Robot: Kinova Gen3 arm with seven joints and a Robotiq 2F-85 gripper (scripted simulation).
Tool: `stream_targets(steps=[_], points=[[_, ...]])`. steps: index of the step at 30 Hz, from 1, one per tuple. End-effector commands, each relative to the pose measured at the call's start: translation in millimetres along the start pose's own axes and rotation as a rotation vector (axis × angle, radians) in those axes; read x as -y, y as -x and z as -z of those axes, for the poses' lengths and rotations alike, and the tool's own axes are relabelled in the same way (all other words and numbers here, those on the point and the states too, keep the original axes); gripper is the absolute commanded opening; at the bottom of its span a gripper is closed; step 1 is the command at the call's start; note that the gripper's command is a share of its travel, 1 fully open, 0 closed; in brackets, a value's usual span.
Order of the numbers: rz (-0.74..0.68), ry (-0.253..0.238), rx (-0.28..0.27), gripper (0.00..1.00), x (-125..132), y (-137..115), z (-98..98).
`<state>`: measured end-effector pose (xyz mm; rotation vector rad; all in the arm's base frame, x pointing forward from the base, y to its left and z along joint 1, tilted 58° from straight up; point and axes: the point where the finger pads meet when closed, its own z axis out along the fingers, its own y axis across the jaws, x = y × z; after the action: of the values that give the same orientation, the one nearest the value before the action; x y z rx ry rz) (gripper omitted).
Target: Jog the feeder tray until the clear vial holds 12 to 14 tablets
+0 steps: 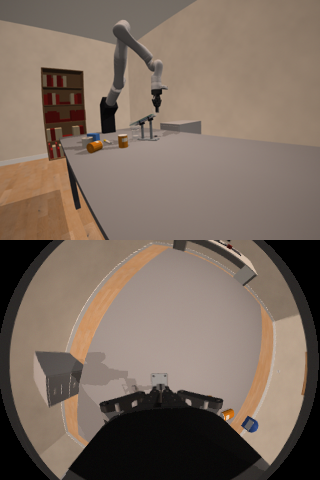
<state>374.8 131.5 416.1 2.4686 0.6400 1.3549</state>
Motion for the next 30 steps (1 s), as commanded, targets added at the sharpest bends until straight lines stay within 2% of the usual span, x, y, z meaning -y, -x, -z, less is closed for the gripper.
stream_targets(steps=[1, 17, 30], points=[[-0.004, -0.002, -0.005, 0.00, 1, -7, 2.4], [-0.004, -0.002, -0.005, 0.00, 1, -7, 2.5], [-0.004, -0.002, -0.005, 0.00, 1, 8, -4.2]])
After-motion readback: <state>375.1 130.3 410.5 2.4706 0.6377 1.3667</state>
